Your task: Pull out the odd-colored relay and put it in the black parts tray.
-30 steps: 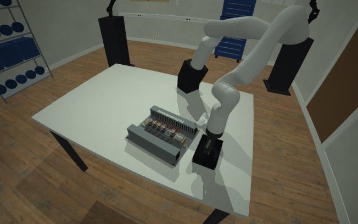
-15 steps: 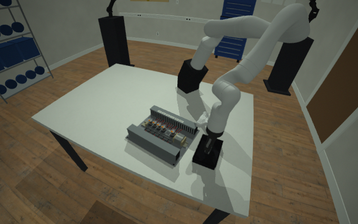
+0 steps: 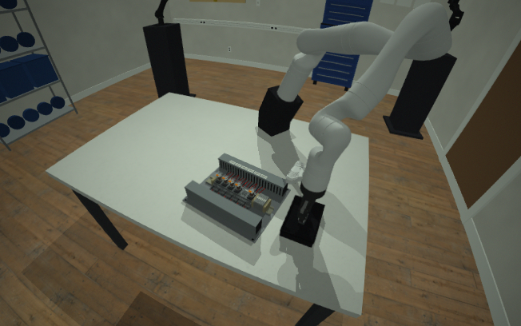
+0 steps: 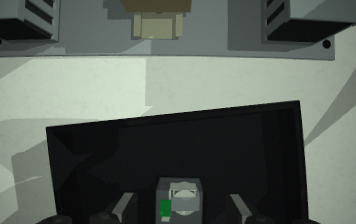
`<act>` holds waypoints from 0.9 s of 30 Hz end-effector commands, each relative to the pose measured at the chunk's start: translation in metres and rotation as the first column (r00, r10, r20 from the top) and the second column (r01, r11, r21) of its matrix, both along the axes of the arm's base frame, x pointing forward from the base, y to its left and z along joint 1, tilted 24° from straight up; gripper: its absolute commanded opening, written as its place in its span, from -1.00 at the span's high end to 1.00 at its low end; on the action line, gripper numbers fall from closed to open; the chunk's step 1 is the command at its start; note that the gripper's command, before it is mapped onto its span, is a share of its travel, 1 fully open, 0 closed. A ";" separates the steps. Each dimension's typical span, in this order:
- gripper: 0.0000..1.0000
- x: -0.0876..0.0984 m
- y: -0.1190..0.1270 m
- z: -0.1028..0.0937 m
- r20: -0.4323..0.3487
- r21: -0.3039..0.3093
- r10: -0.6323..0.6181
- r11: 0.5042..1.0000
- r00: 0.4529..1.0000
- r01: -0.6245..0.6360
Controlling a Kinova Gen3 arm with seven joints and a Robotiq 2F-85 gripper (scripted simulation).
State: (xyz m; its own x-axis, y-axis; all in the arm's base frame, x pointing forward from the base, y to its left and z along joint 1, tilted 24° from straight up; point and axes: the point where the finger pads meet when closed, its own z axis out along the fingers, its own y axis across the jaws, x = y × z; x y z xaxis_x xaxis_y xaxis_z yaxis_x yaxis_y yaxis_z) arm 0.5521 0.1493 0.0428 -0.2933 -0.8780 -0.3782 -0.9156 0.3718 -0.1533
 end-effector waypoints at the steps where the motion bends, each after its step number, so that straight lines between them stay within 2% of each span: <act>1: -0.22 0.000 0.000 0.002 0.002 0.000 -0.001 1.000 1.000 0.001; 27: -0.22 -0.001 -0.002 0.007 0.002 0.001 -0.001 1.000 1.000 0.001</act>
State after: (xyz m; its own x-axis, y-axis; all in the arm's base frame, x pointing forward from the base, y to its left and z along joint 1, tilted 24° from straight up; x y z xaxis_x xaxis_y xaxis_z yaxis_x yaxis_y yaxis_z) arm 0.5502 0.1473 0.0491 -0.2932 -0.8780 -0.3782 -0.9156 0.3718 -0.1533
